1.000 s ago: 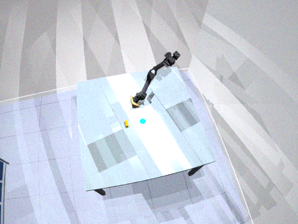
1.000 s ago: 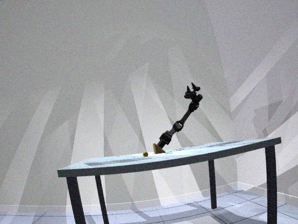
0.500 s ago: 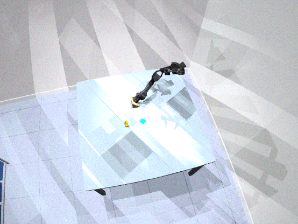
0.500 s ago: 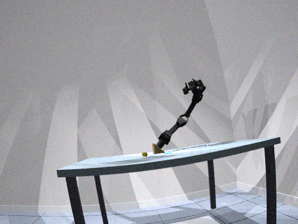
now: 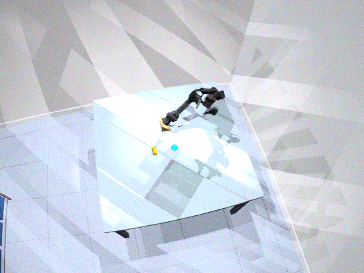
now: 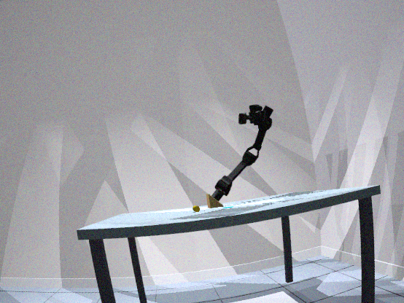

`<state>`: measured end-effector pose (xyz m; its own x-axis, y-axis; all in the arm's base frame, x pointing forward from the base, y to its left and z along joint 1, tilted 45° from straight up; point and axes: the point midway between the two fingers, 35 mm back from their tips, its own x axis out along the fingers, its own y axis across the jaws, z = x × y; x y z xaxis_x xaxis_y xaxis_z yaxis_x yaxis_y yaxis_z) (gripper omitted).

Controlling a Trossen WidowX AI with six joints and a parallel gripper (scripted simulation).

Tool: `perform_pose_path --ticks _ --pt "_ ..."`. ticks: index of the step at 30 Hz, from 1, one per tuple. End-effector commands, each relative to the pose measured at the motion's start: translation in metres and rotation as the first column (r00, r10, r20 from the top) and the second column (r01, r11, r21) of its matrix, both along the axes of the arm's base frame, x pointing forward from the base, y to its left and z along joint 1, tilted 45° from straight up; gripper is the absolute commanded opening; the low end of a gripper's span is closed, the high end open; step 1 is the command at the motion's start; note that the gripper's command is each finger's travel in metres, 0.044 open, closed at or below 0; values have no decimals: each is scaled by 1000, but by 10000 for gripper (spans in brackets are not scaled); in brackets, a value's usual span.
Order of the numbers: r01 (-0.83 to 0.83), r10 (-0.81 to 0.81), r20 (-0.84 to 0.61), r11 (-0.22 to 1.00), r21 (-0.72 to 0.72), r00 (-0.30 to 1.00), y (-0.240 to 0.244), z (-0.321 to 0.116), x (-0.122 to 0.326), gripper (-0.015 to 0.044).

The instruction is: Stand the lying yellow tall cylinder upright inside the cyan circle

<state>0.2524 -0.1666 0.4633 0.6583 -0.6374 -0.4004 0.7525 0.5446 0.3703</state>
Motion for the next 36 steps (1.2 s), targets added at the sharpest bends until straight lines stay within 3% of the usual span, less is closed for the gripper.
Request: perform_pose_path --ticks 1,10,18,27,36 --pt "-73 74 -167 997 13 983 -12 -37 24 309" --pt "-247 276 -464 961 124 842 -34 -124 63 309" --pt "-378 479 -601 877 297 640 -47 -203 78 309" --pt "-474 700 -597 710 521 392 -52 -288 78 309" --pt "-521 876 -448 470 713 178 -47 -364 65 309"
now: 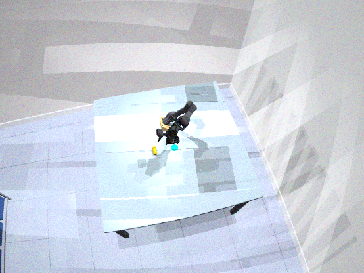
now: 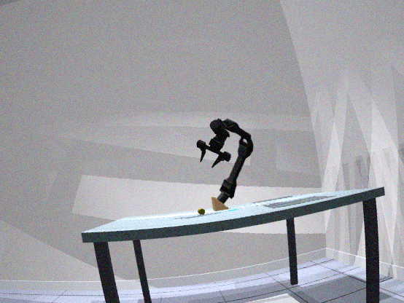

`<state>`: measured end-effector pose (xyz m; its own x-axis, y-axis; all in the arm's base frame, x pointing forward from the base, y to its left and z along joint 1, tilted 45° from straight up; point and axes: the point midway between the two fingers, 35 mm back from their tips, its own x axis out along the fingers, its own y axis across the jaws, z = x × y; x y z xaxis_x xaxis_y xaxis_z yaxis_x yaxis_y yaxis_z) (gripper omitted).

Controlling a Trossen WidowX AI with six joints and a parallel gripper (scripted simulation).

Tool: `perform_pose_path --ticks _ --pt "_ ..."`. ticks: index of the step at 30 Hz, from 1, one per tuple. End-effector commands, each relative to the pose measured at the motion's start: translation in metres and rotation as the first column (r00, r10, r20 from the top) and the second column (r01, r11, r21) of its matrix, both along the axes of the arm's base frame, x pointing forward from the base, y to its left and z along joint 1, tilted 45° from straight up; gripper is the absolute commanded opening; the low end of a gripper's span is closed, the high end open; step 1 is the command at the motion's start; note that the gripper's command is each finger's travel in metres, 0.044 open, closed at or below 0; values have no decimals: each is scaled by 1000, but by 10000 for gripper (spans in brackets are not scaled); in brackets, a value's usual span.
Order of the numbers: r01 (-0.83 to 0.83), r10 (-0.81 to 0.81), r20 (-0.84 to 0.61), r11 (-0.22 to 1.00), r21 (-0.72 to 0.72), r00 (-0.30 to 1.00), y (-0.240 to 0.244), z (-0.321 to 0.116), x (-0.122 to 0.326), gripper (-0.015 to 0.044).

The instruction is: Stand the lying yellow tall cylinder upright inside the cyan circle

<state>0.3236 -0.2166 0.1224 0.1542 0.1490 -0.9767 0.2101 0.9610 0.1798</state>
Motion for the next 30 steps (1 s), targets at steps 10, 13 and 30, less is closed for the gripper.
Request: perform_pose_path --ticks 10,13,30 --pt "-204 225 -15 908 366 974 20 -94 -31 309" --pt "-234 255 13 864 445 967 27 -111 -39 309" --pt "-273 280 75 786 554 957 108 -207 -48 309"
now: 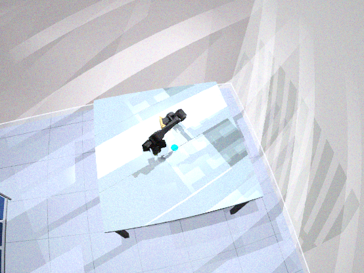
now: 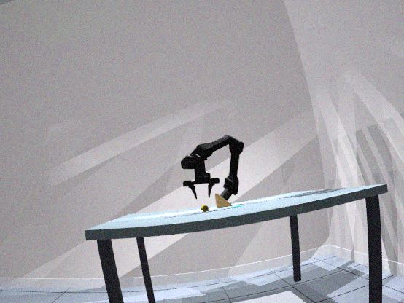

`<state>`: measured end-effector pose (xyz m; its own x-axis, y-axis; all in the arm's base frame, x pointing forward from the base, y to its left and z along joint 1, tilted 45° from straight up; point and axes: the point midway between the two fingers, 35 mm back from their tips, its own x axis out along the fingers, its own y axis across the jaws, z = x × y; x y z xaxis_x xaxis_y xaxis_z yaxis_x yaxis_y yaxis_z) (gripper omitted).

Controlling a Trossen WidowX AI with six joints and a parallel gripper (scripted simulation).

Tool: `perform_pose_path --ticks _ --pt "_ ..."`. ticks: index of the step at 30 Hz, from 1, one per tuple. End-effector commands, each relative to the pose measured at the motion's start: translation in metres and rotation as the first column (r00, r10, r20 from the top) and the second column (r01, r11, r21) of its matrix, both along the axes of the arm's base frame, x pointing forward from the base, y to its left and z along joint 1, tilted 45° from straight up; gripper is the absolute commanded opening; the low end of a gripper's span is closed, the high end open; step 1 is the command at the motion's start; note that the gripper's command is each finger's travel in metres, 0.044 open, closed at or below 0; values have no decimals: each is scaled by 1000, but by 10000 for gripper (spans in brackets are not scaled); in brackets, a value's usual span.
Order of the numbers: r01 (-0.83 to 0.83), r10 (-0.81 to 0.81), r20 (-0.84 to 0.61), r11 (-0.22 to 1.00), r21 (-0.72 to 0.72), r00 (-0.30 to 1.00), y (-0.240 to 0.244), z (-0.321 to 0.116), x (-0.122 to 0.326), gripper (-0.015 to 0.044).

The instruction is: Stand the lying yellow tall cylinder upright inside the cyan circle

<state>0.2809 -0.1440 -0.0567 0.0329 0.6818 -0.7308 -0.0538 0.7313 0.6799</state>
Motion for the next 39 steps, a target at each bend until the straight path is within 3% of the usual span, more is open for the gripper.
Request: perform_pose_path --ticks 1,7,15,39 --pt "-7 7 -21 1000 24 1000 41 -33 -7 309" --pt "-7 7 -21 1000 24 1000 43 -35 -7 309" --pt "-7 7 -21 1000 24 1000 43 -35 -7 105" --pt "-6 6 -22 1000 19 1000 -2 6 -4 105"
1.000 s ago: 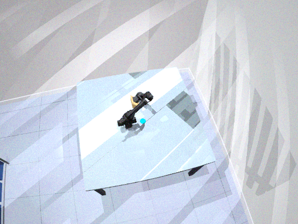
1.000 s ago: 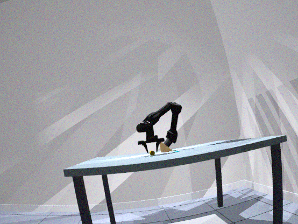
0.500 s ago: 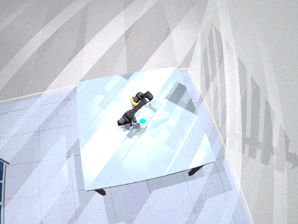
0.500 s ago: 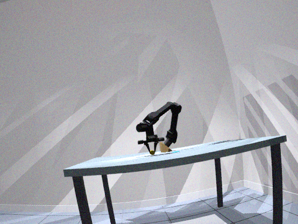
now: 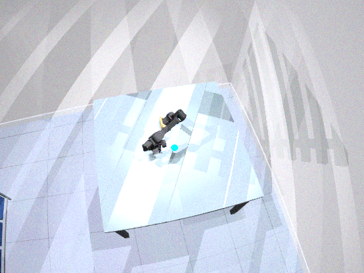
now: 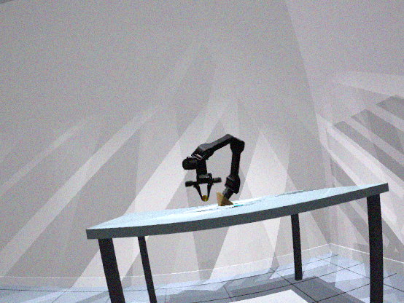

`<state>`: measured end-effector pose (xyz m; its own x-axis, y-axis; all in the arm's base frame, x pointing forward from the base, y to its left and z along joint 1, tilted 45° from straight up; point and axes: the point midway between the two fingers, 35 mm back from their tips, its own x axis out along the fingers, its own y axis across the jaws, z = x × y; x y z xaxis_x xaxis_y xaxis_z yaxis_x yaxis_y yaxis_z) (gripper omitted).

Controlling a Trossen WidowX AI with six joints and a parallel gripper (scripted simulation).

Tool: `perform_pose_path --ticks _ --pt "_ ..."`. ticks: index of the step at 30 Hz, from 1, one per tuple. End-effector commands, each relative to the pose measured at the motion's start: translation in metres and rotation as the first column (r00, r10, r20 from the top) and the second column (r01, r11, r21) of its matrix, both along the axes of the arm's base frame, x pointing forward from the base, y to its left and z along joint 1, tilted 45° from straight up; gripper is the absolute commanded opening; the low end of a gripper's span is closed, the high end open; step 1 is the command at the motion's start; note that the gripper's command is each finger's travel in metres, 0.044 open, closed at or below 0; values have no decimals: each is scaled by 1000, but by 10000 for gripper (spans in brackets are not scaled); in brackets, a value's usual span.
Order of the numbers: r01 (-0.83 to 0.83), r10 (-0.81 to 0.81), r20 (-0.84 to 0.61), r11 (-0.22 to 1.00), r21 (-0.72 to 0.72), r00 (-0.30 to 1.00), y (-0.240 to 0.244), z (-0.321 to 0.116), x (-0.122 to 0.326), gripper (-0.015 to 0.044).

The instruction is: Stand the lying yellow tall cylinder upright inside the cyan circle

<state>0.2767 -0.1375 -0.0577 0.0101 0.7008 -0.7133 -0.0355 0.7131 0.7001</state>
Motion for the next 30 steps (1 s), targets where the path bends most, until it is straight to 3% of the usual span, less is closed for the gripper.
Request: perform_pose_path --ticks 1,16,30 --pt "-4 4 7 1000 -7 1000 -11 9 1 105" --pt "-4 4 6 1000 -5 1000 -41 44 -5 105" --pt "59 -59 -56 998 -6 997 -21 76 -4 105"
